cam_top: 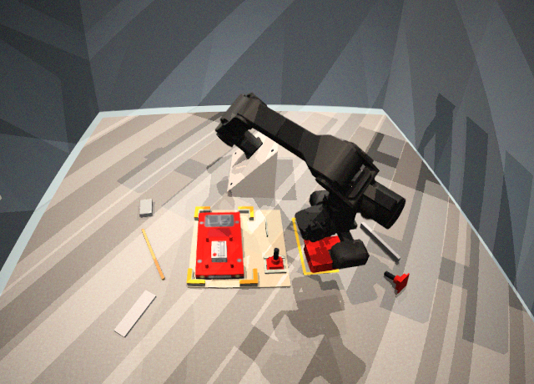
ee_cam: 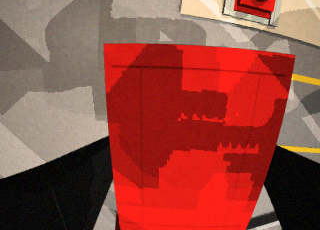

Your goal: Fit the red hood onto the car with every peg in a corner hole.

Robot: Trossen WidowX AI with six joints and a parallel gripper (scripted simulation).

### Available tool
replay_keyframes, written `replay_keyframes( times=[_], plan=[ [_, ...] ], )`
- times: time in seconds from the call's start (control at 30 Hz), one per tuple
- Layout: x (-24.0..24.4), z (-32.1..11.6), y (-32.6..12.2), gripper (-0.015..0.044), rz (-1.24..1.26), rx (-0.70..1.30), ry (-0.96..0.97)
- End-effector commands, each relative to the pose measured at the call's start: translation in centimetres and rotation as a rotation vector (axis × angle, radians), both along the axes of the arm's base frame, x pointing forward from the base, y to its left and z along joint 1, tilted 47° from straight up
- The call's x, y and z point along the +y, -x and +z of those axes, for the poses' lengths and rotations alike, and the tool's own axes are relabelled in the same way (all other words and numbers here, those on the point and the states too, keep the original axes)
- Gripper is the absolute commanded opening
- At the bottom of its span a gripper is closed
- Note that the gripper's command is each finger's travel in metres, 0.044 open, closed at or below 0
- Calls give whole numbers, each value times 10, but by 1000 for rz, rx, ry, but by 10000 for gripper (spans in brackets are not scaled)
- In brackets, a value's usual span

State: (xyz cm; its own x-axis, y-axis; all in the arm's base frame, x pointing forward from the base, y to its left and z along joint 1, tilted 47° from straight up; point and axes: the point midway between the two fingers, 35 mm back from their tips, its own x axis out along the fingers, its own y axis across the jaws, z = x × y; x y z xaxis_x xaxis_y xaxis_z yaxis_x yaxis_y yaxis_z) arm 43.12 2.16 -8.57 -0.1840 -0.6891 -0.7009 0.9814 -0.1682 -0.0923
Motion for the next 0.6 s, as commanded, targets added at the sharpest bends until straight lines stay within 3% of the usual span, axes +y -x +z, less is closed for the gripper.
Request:
replay_keyframes(
  times=[0.0,0.2,0.57],
  plan=[
    [9,6,-1,0,-2,3,-2],
    [6,10,-2,0,13,9,-5],
    [-23,49,2,0,214,201,-62]
  ],
)
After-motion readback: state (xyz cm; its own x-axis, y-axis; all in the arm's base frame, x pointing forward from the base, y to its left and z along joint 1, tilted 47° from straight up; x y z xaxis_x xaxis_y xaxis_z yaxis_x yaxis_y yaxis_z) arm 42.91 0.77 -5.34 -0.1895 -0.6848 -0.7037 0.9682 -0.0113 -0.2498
